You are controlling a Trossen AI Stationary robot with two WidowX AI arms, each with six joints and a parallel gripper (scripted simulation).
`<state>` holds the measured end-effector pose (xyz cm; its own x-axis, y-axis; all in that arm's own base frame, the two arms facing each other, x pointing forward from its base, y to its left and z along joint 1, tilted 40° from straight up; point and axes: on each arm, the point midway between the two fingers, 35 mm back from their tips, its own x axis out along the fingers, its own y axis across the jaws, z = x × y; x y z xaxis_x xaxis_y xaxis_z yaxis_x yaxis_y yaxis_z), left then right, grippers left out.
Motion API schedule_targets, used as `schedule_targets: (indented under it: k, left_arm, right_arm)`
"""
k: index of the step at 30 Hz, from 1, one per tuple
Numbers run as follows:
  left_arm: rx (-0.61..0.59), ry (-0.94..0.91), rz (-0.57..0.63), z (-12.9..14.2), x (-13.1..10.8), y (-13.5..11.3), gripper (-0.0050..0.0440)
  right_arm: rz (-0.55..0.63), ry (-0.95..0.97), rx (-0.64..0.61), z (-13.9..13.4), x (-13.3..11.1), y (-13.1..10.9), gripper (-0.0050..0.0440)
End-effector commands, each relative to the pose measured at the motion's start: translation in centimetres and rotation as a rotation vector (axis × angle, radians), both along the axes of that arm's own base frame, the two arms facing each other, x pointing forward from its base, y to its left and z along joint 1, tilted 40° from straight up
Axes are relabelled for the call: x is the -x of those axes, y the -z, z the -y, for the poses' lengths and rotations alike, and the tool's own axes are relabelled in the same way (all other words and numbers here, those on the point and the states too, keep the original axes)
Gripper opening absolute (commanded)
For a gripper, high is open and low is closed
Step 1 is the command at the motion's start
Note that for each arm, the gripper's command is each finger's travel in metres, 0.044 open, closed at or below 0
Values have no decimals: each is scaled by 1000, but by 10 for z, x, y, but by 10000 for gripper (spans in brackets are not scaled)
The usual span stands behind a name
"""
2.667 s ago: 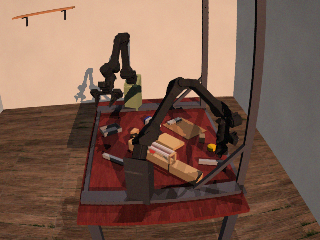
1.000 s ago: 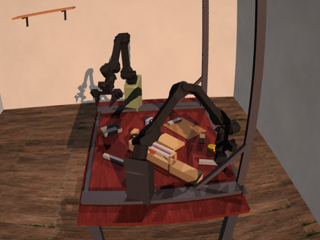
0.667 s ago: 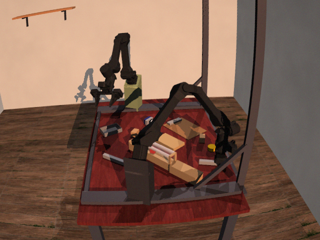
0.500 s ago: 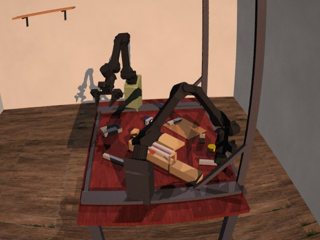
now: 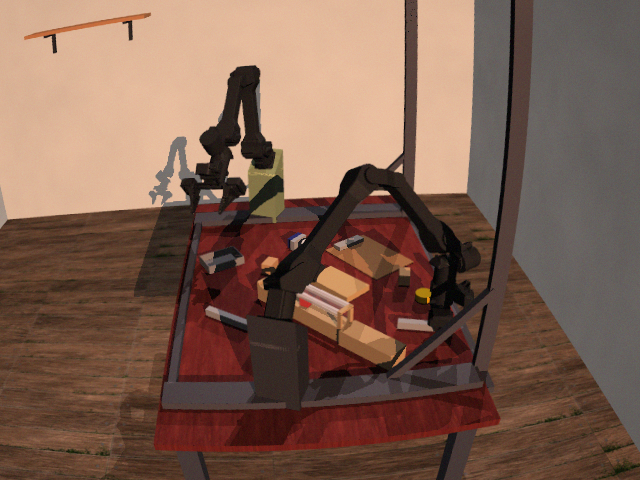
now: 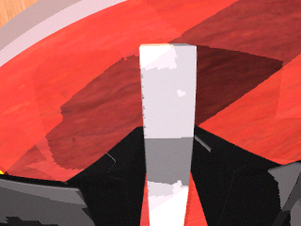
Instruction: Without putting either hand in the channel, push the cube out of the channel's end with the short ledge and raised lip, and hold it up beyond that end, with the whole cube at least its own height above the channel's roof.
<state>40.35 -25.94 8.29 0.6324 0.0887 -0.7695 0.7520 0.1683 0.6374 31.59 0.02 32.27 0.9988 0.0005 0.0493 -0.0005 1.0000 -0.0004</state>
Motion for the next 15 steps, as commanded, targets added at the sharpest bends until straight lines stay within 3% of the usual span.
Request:
schedule_targets:
  k: [1, 15]
  left_arm:
    - [26, 2, 28, 4, 4, -20, 0]
    - [33, 1, 36, 6, 17, -38, 0]
  right_arm:
    - [30, 1, -1, 0, 4, -11, 400]
    - [30, 1, -1, 0, 4, -11, 400]
